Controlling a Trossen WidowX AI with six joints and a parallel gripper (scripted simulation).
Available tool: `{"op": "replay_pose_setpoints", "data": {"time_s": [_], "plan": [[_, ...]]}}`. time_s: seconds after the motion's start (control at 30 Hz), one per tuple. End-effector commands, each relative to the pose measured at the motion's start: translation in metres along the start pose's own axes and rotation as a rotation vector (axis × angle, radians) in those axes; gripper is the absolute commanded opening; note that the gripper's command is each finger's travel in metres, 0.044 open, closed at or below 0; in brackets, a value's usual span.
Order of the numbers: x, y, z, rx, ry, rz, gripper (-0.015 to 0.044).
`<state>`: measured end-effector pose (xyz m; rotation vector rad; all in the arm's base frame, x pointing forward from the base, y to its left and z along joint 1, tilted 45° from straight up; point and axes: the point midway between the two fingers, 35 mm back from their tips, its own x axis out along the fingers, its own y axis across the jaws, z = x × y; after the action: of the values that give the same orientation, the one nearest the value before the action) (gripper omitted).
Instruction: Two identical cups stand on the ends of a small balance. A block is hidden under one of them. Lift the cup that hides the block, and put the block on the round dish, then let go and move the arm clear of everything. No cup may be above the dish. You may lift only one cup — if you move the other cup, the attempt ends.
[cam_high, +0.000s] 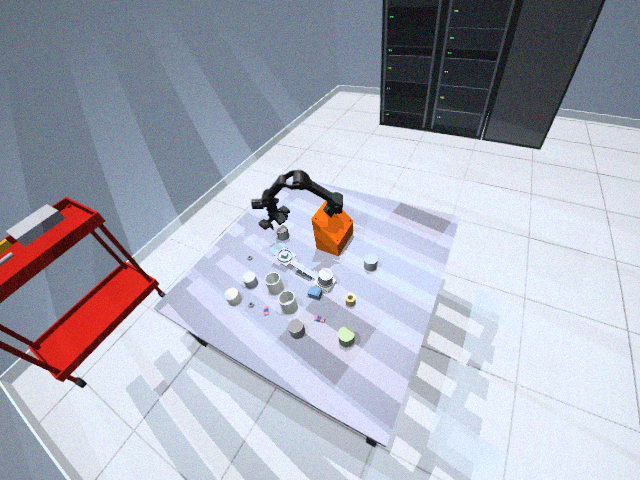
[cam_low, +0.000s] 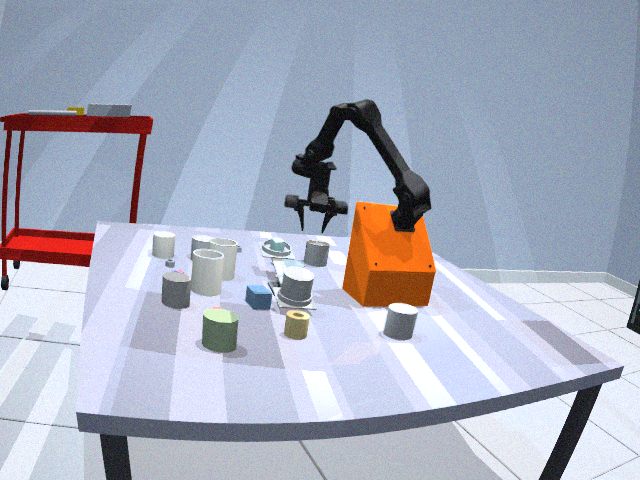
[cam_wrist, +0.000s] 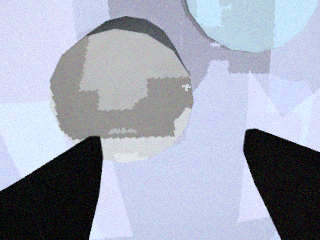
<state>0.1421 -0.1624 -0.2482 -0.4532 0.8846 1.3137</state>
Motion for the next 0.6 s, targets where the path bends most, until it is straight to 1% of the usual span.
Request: {"op": "replay_pose_setpoints", "data": {"time_s": [0.0, 0.57], "plan": [[-0.004, -0.009, 0.008, 0.149, -0.001, -0.002, 0.0260], [-0.021, -0.039, 0.041, 0.736, -0.011, -0.012, 0.0260]]}}
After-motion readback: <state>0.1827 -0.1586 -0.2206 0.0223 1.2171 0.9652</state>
